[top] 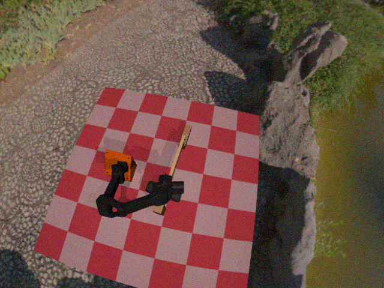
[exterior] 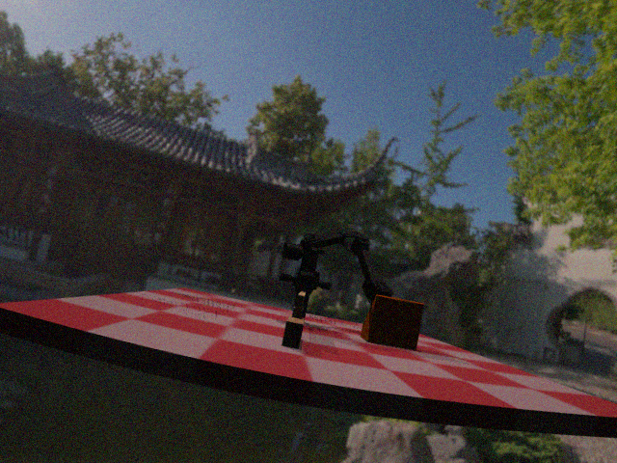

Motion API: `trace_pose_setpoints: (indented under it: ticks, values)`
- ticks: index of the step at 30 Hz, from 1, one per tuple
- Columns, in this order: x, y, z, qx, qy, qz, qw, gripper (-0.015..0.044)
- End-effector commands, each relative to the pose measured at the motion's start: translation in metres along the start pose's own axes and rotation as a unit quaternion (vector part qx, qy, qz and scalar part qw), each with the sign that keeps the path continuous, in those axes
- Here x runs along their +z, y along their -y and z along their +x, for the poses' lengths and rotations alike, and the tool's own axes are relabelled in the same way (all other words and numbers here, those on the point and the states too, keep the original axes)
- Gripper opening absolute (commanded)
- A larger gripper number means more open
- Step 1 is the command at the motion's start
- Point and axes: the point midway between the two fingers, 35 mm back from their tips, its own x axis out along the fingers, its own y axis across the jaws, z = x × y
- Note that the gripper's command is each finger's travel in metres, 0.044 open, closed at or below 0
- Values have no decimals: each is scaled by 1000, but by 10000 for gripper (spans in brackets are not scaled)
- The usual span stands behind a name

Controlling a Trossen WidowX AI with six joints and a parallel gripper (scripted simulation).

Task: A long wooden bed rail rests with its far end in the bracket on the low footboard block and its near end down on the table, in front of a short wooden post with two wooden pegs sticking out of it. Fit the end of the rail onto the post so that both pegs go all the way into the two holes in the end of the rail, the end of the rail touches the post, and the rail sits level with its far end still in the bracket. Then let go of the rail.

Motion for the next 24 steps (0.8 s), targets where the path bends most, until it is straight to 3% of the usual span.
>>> trace_pose_setpoints:
  ticks: [1, 4, 20, 24]
  values:
    - [-3, 0, -1, -2, -1, -2, 1000, 0]
    - [-4, 0, -1, -2, -1, -2, 1000, 0]
    - [-1, 0, 0, 0, 0, 0, 1000, 420]
    - [-1, 0, 0, 0, 0, 0, 1000, 440]
